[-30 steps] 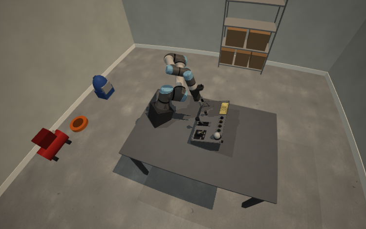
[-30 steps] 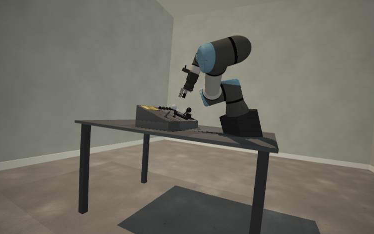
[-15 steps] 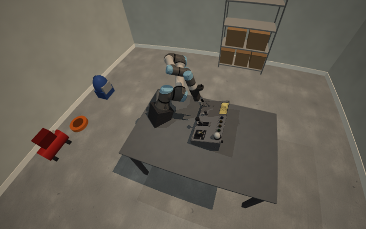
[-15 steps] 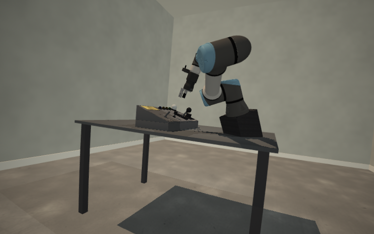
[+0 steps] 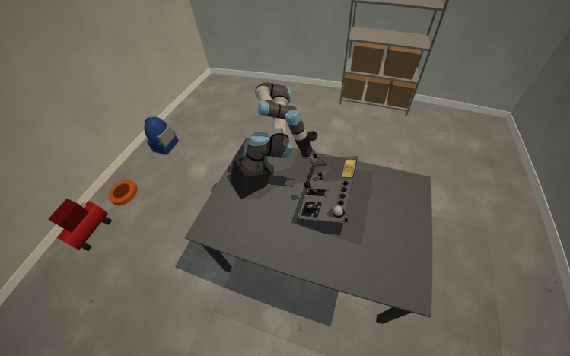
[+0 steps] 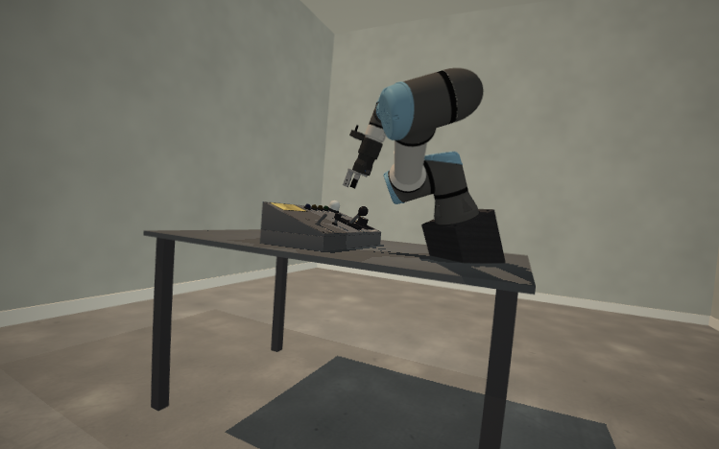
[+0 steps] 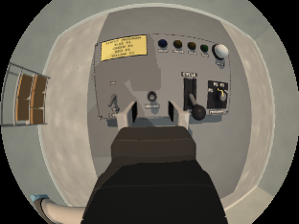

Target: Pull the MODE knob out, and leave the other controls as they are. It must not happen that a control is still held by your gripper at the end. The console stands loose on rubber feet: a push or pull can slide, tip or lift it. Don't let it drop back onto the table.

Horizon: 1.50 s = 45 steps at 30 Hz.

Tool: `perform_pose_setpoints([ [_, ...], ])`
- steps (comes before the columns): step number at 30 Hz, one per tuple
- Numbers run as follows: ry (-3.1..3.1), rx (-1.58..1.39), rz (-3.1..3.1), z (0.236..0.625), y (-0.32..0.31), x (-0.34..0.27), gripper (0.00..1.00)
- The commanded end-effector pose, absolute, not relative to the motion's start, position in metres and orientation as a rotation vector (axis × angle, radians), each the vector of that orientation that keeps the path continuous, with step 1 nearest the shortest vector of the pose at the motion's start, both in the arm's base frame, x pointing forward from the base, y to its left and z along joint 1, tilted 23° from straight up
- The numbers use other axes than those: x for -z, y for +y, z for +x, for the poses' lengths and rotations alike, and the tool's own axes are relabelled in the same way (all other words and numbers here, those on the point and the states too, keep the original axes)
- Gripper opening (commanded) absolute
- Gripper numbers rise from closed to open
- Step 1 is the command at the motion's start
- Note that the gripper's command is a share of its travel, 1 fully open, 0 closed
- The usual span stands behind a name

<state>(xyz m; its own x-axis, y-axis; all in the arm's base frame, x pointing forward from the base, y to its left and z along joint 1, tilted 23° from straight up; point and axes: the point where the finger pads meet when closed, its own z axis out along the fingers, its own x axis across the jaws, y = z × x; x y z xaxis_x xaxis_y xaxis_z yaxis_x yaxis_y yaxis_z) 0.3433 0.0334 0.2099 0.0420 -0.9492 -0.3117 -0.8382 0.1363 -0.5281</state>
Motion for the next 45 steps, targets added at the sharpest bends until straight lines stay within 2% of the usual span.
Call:
perform_pose_setpoints([
  [1,1.811,0.236,-1.718,0.343,0.033,-0.21,1.0],
  [45,1.792,0.233,-1.736,0.353,0.039,-0.196,1.0],
])
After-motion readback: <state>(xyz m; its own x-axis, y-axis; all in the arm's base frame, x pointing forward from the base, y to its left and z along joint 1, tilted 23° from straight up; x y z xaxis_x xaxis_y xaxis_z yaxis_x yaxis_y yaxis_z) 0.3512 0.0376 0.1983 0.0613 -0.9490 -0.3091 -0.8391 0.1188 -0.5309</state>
